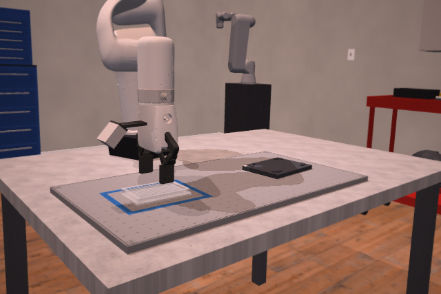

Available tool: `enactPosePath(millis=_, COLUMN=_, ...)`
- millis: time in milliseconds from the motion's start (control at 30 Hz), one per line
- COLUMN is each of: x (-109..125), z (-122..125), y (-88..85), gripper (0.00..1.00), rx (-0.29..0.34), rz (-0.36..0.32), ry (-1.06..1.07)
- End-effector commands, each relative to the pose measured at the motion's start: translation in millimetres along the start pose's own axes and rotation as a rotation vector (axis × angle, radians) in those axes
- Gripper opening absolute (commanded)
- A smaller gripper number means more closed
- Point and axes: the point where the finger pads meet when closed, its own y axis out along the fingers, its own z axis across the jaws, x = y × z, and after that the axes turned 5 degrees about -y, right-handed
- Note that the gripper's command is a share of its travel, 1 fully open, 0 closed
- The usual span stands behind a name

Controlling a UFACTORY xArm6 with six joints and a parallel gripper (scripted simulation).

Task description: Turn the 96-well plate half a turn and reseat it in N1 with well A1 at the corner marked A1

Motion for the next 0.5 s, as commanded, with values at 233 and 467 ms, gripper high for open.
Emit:
enactPosePath(millis=233, x=-0.8, z=-1.5, y=8.8, gripper=1.00, rx=-0.004, rz=0.002, ry=0.000)
enactPosePath(millis=467, x=-0.8, z=-1.5, y=8.8, gripper=1.00, rx=-0.004, rz=0.002, ry=0.000)
